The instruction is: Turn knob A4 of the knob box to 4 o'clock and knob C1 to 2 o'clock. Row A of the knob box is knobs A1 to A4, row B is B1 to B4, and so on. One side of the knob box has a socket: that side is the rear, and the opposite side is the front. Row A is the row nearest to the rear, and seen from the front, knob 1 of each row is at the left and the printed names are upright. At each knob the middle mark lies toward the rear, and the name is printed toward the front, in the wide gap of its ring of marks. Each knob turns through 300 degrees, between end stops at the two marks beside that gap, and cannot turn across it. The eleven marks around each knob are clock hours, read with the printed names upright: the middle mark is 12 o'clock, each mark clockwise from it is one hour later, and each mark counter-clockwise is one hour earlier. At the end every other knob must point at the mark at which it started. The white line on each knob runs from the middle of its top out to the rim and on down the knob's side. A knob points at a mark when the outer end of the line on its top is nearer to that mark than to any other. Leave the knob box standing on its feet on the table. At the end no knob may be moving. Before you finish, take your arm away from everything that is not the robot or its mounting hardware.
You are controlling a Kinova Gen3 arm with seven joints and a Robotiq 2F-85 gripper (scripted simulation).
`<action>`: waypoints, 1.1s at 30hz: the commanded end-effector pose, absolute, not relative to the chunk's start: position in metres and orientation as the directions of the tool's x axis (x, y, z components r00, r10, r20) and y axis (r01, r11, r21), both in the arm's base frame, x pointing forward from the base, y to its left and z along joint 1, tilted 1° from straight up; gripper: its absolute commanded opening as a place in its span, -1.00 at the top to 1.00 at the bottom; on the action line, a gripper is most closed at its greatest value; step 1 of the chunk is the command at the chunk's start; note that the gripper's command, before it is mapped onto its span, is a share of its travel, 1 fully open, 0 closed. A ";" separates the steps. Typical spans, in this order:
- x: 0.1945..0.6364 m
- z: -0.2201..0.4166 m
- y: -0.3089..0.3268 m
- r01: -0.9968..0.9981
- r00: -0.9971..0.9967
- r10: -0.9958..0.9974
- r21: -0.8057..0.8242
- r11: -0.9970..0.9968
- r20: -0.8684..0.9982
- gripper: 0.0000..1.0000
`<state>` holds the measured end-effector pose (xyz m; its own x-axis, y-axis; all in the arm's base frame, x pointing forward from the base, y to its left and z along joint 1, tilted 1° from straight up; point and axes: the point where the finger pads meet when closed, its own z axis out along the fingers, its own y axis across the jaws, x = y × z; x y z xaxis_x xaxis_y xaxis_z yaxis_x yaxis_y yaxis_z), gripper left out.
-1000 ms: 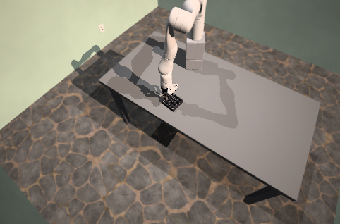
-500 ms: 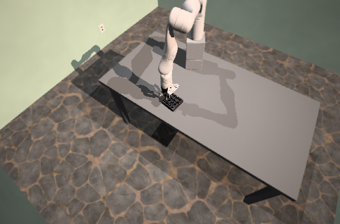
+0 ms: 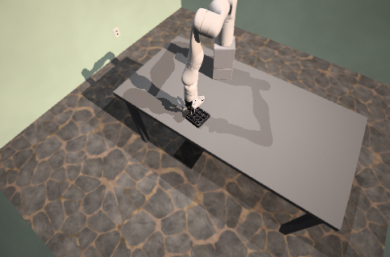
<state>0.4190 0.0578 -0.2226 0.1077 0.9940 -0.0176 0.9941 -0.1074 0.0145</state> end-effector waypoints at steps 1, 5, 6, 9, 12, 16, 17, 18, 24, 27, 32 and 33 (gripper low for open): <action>0.420 -0.220 0.058 0.994 0.107 0.994 0.016 -0.107 -0.017 0.62; 0.420 -0.216 0.058 0.994 0.107 0.994 0.016 -0.107 -0.017 0.62; 0.420 -0.214 0.058 0.994 0.107 0.994 0.016 -0.107 -0.017 0.62; 0.419 -0.206 0.058 0.994 0.107 0.994 0.016 -0.107 -0.017 0.62; 0.419 -0.197 0.059 0.994 0.107 0.994 0.016 -0.107 -0.017 0.62; 0.419 -0.188 0.059 0.994 0.107 0.994 0.016 -0.107 -0.017 0.62; 0.419 -0.187 0.059 0.994 0.107 0.994 0.016 -0.107 -0.017 0.62; 0.419 -0.186 0.059 0.994 0.107 0.994 0.016 -0.107 -0.017 0.62; 0.419 -0.184 0.059 0.994 0.107 0.994 0.016 -0.107 -0.017 0.62; 0.419 -0.184 0.059 0.994 0.107 0.994 0.016 -0.107 -0.017 0.62; 0.419 -0.184 0.059 0.994 0.107 0.994 0.016 -0.107 -0.017 0.62; 0.419 -0.184 0.059 0.994 0.107 0.994 0.016 -0.107 -0.017 0.62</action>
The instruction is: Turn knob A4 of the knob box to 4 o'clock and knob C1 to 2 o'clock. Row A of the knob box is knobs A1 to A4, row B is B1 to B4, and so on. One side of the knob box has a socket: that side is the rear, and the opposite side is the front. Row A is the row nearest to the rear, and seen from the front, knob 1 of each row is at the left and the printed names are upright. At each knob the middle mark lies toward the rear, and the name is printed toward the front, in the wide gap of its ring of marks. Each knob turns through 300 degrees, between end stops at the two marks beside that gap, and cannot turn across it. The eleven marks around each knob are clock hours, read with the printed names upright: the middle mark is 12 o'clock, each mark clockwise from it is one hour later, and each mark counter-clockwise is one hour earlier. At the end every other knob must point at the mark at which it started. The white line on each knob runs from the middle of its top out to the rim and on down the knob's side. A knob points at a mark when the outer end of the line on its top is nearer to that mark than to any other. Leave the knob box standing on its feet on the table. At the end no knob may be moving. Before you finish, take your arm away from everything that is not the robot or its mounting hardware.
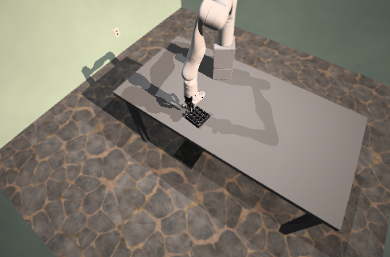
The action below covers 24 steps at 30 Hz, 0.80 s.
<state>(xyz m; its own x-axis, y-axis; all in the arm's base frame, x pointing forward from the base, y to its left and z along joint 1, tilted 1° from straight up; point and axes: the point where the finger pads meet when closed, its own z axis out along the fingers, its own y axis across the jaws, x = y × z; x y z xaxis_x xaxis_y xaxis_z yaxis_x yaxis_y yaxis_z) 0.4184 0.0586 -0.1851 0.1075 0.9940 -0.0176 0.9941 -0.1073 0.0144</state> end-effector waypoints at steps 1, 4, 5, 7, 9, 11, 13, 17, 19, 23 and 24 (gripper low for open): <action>0.419 -0.184 0.059 0.994 0.107 0.994 0.016 -0.107 -0.017 0.62; 0.419 -0.184 0.059 0.995 0.100 0.995 0.016 -0.100 -0.017 0.62; 0.419 -0.184 0.059 0.995 0.100 0.995 0.016 -0.100 -0.017 0.62; 0.419 -0.184 0.059 0.995 0.094 0.995 0.015 -0.094 -0.017 0.62; 0.419 -0.184 0.059 0.997 0.072 0.997 0.014 -0.072 -0.018 0.62; 0.418 -0.184 0.059 0.999 0.037 0.999 0.012 -0.037 -0.018 0.62; 0.418 -0.183 0.059 1.000 -0.012 1.000 0.009 0.013 -0.019 0.62; 0.416 -0.182 0.058 0.988 -0.157 0.987 0.002 0.157 -0.021 0.62; 0.416 -0.181 0.058 0.969 -0.249 0.968 -0.003 0.249 -0.021 0.62; 0.415 -0.180 0.058 0.937 -0.350 0.937 -0.007 0.350 -0.020 0.62; 0.415 -0.179 0.058 0.915 -0.402 0.915 -0.009 0.402 -0.019 0.62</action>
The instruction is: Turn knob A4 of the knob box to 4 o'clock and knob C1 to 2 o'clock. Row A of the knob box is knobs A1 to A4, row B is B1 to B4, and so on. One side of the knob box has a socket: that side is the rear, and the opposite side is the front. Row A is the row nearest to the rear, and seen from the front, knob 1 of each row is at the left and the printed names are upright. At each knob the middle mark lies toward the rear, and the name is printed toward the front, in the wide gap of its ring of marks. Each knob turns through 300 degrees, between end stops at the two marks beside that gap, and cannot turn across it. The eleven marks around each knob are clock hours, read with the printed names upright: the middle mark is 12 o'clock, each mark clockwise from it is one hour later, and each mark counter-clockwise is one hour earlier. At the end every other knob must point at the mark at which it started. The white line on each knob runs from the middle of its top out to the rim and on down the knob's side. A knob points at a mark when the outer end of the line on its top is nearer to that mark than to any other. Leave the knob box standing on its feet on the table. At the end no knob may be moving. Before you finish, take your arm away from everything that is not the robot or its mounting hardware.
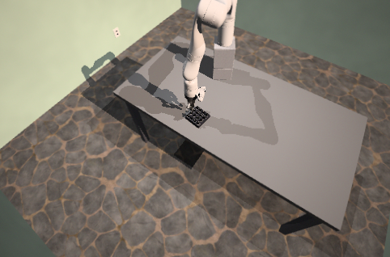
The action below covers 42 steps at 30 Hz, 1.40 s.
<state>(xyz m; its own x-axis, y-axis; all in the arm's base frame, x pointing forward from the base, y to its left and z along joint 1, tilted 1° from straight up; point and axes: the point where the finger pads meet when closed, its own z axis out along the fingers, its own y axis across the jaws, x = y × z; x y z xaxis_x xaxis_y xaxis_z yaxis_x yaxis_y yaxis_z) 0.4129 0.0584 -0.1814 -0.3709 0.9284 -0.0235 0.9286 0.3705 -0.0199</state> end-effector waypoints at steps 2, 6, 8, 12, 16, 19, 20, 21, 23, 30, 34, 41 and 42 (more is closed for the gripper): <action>0.414 -0.178 0.058 0.861 -0.509 0.861 -0.013 0.509 -0.018 0.62; 0.414 -0.175 0.058 0.704 -0.710 0.704 -0.018 0.710 -0.014 0.62; 0.414 -0.174 0.058 0.607 -0.795 0.607 -0.020 0.794 -0.012 0.62; 0.415 -0.171 0.058 0.395 -0.919 0.394 -0.020 0.919 -0.010 0.62; 0.416 -0.169 0.058 0.290 -0.957 0.289 -0.020 0.957 -0.010 0.62; 0.418 -0.168 0.059 0.147 -0.989 0.147 -0.020 0.989 -0.010 0.62; 0.418 -0.167 0.059 0.105 -0.994 0.105 -0.020 0.994 -0.011 0.62; 0.418 -0.167 0.059 0.067 -0.998 0.067 -0.020 0.998 -0.011 0.62; 0.419 -0.166 0.059 0.002 -1.000 0.001 -0.019 1.000 -0.012 0.62; 0.420 -0.165 0.060 -0.112 -0.994 -0.112 -0.019 0.994 -0.014 0.62; 0.420 -0.164 0.060 -0.118 -0.993 -0.119 -0.019 0.993 -0.014 0.62; 0.420 -0.164 0.060 -0.119 -0.993 -0.120 -0.019 0.993 -0.014 0.62; 0.420 -0.164 0.060 -0.119 -0.993 -0.120 -0.019 0.993 -0.014 0.62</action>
